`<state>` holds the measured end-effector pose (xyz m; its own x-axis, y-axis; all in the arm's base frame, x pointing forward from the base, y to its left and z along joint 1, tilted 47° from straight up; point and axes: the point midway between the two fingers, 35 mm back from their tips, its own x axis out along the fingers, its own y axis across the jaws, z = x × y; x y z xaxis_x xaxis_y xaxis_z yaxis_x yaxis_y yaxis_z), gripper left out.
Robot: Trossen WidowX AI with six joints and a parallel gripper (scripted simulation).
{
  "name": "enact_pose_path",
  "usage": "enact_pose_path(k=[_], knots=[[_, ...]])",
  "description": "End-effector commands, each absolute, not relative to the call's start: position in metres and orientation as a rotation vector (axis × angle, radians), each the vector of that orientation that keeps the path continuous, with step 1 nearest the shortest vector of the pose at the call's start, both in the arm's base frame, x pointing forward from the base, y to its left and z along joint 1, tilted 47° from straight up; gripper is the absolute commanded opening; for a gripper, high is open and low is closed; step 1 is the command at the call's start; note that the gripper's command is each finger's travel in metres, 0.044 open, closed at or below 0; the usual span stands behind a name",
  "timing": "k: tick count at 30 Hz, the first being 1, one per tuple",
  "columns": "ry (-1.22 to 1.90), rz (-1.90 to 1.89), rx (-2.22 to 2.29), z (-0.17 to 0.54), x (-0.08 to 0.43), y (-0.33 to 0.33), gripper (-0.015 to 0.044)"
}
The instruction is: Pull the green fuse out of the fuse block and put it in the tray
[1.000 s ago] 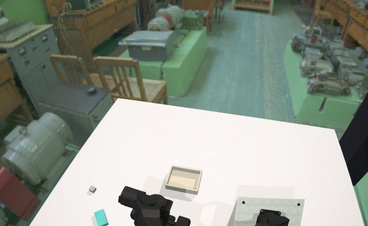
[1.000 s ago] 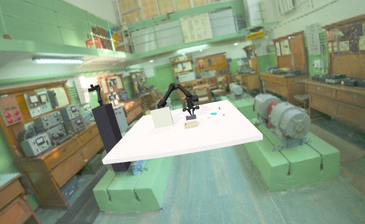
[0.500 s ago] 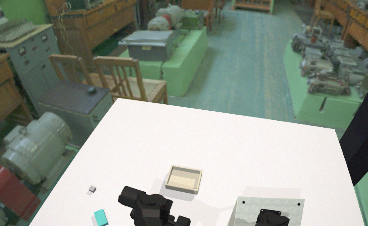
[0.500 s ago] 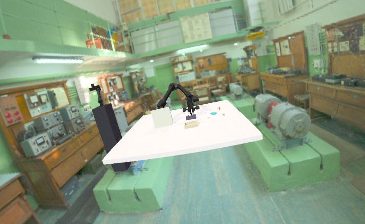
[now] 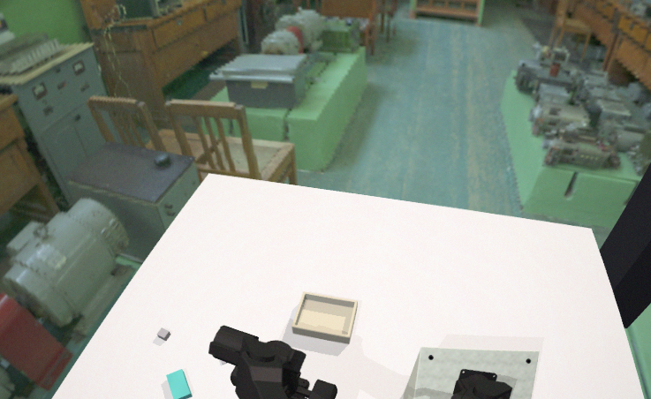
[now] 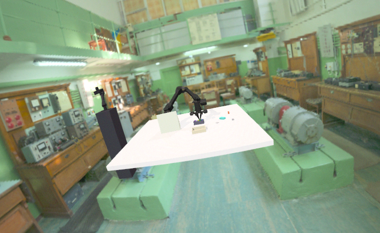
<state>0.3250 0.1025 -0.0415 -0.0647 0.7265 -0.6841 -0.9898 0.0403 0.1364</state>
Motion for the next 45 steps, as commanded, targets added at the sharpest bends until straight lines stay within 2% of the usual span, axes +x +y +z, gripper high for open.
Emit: enact_pose_path(k=[1, 45], knots=[[0.704, 1.496, -0.487, -0.039, 0.326, 0.100, 0.0000], [0.706, 1.495, -0.483, -0.024, 0.328, 0.084, 0.0000]])
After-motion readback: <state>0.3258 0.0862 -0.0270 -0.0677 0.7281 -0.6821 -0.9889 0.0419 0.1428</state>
